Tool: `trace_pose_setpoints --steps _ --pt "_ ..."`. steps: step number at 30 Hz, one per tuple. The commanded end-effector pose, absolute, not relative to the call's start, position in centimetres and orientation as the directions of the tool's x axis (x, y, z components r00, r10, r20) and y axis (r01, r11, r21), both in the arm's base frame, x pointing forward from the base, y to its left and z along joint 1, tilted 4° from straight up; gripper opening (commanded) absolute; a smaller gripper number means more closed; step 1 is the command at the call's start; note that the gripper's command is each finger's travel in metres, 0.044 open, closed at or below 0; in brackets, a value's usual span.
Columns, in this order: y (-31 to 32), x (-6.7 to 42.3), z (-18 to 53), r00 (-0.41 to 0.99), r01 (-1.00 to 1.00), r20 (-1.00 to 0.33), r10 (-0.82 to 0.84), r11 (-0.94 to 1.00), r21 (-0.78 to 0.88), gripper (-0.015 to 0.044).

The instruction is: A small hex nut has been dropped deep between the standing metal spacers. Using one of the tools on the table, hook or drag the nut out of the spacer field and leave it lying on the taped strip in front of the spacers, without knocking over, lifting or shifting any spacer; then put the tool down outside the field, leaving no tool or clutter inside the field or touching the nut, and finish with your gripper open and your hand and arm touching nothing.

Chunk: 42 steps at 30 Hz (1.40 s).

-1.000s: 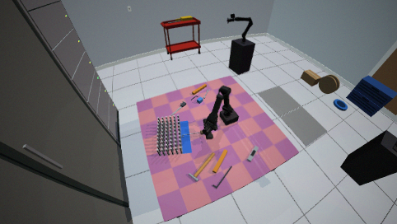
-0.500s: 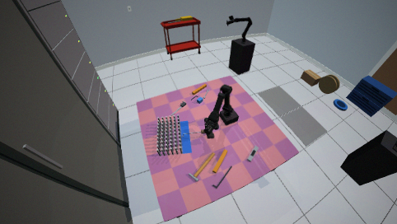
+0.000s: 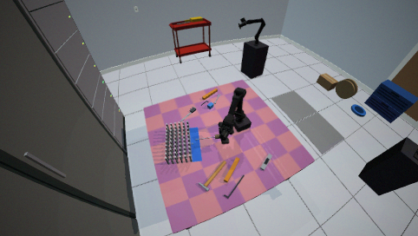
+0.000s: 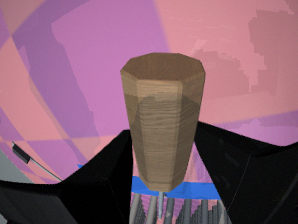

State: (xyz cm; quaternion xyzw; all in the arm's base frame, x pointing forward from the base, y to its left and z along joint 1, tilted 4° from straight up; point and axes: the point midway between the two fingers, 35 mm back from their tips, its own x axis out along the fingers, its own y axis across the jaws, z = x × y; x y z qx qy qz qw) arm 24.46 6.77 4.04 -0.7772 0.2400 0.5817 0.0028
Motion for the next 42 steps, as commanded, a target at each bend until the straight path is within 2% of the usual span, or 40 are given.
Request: trace_pose_setpoints --steps 1,16,18,29,42 --pt "7.1 25.0 6.4 0.227 -0.383 -0.902 -0.367 -0.885 0.263 0.0000" --pt "7.0 24.3 14.9 0.227 -0.383 -0.902 -0.366 -0.885 0.263 0.0000" --pt "7.1 24.4 13.6 0.216 -0.382 -0.906 -0.364 -0.885 0.265 0.0000" --pt "11.0 24.7 13.8 0.201 -0.614 -0.940 -0.277 -0.783 0.099 0.0000" --pt "16.0 24.4 14.0 0.165 -0.843 -0.971 -0.171 -0.535 -0.049 0.0000"
